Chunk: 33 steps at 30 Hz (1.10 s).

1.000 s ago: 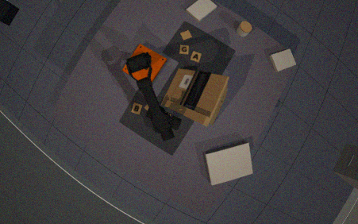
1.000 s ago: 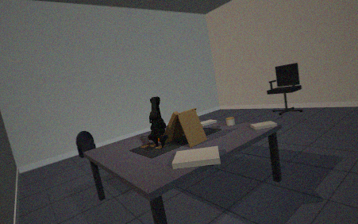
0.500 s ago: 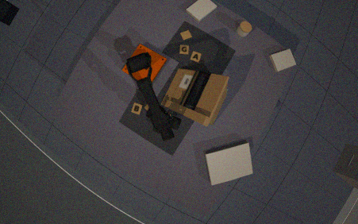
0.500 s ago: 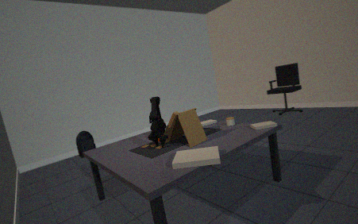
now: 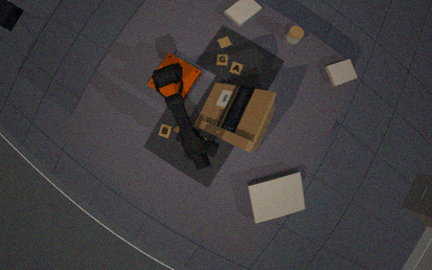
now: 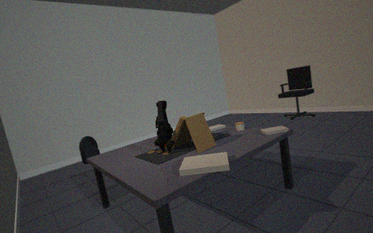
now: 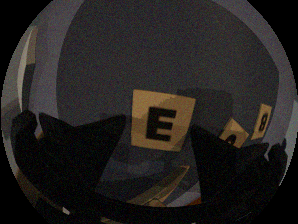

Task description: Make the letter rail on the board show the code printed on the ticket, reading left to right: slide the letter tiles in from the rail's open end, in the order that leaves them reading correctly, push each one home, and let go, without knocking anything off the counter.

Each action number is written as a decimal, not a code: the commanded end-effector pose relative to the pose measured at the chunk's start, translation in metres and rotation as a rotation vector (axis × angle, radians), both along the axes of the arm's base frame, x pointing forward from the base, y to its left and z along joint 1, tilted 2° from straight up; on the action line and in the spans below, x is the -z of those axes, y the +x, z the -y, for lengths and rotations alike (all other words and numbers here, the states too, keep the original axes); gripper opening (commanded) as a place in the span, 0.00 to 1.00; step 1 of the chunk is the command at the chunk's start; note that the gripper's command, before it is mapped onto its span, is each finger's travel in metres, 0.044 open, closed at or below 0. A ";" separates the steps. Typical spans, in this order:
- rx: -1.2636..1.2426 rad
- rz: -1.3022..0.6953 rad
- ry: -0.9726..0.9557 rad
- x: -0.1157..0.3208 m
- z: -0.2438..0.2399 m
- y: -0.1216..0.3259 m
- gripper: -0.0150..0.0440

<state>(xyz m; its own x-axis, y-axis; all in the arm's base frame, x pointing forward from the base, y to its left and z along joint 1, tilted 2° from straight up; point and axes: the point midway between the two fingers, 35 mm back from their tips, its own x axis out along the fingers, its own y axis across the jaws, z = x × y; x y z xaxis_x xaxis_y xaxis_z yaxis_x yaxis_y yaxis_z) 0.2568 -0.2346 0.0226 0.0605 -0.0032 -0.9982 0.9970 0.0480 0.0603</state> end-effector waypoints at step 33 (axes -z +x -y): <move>0.003 -0.005 -0.003 -0.010 -0.002 0.001 0.25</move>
<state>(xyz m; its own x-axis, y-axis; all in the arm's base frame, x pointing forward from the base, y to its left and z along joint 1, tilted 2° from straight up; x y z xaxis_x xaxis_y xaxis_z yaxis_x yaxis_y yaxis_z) 0.2581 -0.2324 0.0292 0.0573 -0.0004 -0.9984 0.9972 0.0490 0.0572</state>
